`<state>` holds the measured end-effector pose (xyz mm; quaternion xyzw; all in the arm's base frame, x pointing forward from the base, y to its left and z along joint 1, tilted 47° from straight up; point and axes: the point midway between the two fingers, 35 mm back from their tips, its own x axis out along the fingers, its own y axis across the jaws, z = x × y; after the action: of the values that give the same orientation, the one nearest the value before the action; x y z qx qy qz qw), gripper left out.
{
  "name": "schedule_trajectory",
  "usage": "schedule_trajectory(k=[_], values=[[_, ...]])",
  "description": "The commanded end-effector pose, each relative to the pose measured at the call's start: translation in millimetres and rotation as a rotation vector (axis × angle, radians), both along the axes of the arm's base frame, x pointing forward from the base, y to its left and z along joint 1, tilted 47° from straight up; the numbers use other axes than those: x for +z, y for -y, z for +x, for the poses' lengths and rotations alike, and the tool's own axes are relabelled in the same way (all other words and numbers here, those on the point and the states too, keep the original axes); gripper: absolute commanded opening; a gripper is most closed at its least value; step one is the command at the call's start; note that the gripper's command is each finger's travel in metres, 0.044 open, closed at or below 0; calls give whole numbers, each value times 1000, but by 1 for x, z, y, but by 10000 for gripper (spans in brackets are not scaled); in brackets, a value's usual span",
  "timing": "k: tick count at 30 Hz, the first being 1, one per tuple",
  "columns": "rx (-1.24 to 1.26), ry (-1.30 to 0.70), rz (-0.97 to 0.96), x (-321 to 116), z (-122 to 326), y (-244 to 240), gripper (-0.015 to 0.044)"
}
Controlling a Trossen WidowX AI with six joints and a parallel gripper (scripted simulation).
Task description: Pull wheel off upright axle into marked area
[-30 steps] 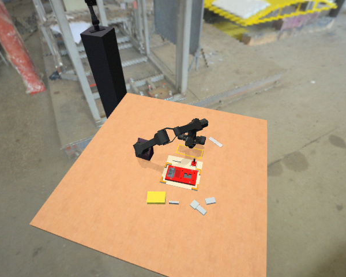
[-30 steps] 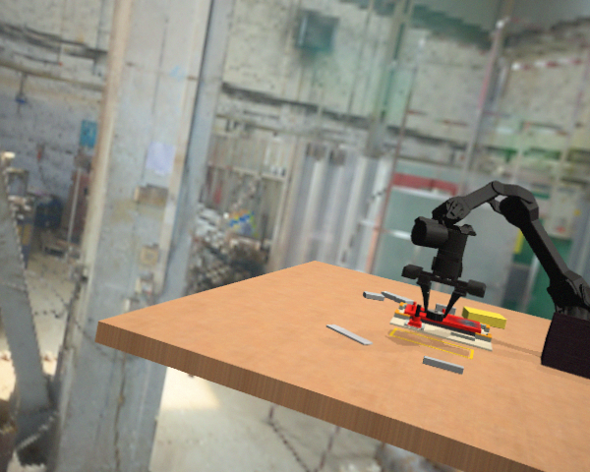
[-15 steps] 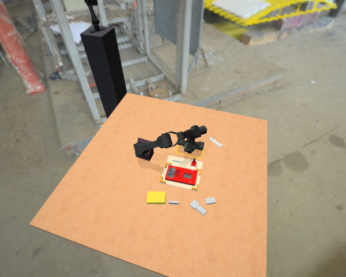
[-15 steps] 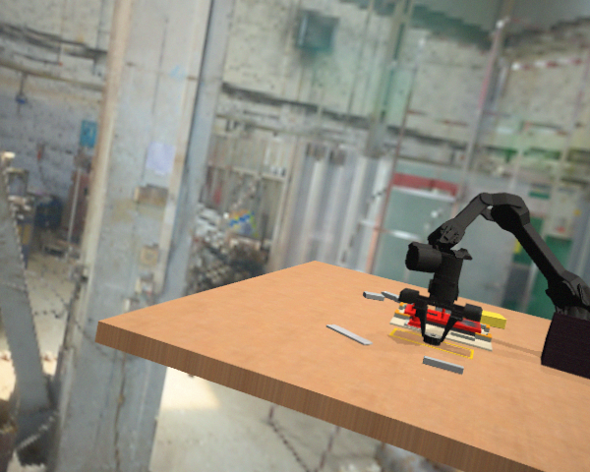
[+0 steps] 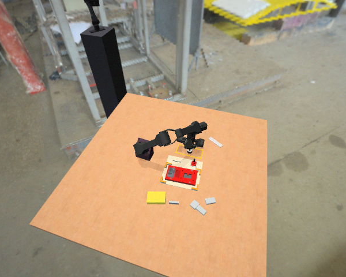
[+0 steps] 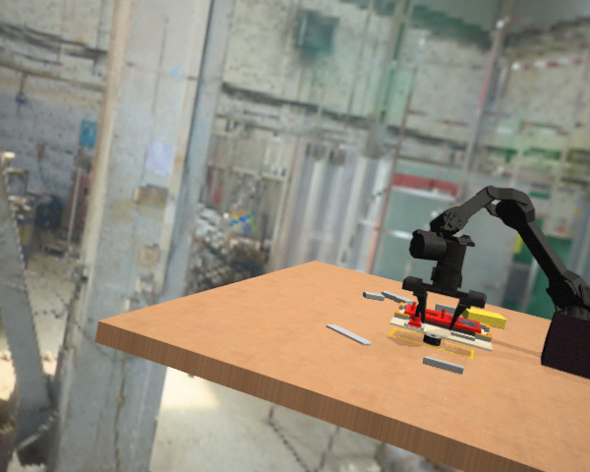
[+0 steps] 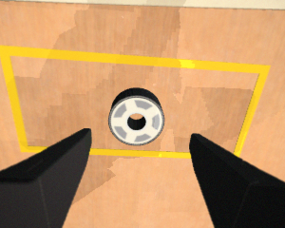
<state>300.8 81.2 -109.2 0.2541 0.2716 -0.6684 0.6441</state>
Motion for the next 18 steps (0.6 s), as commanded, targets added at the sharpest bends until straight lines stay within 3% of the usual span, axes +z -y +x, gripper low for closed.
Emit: schedule_trajectory(k=[1,3,9,13,18], values=[[4,15,9,19,3,-21,300],[4,15,9,19,3,-21,300],[10,12,13,47,-36,-28,440],[5,10,11,73,-72,-32,440],[4,10,9,78,-78,-32,440]])
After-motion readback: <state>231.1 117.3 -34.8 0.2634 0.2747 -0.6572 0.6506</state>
